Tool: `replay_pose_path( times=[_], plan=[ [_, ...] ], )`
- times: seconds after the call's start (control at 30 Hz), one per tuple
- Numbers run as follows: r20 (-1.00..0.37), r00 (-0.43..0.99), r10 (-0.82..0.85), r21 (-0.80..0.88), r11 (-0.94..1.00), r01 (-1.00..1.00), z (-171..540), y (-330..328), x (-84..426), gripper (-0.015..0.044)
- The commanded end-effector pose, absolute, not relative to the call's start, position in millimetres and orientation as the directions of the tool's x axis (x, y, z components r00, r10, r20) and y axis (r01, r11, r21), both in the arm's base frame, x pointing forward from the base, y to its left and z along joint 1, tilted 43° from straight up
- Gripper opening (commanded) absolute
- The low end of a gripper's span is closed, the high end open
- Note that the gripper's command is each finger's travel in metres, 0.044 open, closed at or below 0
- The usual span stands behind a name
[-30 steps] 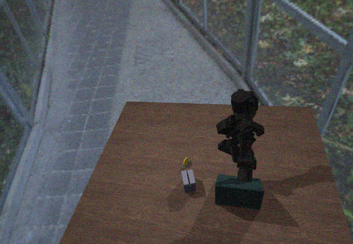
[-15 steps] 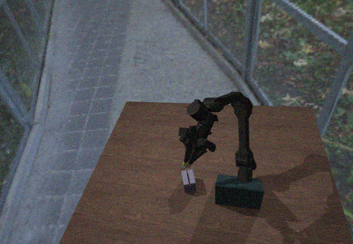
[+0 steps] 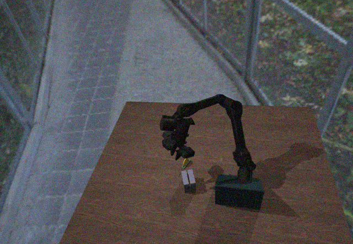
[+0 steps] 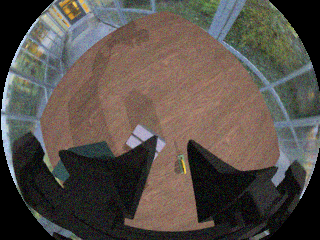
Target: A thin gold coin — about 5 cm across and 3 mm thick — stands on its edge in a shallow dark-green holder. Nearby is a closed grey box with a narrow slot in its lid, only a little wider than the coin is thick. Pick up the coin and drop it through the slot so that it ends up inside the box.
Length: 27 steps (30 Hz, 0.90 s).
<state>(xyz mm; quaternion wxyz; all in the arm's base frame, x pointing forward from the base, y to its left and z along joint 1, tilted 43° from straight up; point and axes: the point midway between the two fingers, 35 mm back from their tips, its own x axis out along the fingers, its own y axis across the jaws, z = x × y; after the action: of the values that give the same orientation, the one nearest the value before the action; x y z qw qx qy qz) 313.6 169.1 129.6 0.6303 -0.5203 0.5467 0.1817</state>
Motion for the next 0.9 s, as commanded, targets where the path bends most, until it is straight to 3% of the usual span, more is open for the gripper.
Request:
replay_pose_path(
  times=[0.0, 0.2, 0.87],
  plan=[
    [-0.835, 0.264, -0.483, -0.435, 0.284, -0.854, 128.0, 115.5, 325.6, 0.0161],
    [-0.742, 0.121, -0.659, -0.288, 0.151, -0.946, 133.5, 33.1, 330.4, 0.0161],
    [-0.738, 0.116, -0.665, -0.283, 0.148, -0.948, 99.7, -6.7, 329.2, 0.0161]
  ],
)
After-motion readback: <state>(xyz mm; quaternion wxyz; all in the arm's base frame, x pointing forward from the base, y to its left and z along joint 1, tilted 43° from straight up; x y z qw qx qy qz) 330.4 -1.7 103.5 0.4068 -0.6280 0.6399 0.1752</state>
